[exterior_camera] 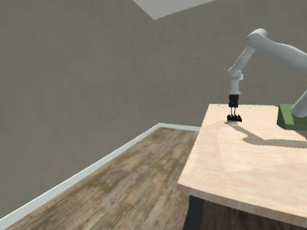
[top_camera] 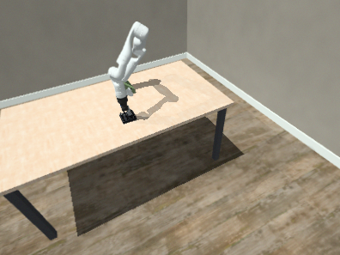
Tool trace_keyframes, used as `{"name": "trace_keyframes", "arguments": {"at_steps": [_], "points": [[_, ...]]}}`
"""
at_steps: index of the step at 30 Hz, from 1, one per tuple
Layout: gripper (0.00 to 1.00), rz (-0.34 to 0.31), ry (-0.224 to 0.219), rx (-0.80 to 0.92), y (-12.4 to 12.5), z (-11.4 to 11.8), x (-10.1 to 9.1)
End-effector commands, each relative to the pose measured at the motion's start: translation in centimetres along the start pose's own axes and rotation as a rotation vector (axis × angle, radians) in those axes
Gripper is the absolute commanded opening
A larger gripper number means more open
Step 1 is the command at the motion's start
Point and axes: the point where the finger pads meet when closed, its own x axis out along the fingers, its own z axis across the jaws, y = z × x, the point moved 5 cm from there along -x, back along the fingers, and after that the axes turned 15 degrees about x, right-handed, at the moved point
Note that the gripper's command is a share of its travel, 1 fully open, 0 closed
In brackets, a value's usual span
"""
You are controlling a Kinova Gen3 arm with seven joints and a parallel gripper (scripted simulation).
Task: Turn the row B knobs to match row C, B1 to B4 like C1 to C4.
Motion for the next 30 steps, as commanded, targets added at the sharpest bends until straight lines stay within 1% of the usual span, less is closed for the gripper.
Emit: {"name": "trace_keyframes", "arguments": {"at_steps": [1,11,30], "points": [[0.46,-0.001,-0.002,0.0,0.0,0.1,-0.1],[0.46,-0.001,-0.002,0.0,0.0,0.1,0.0],[0.46,-0.001,-0.002,0.0,0.0,0.1,1.2]]}}
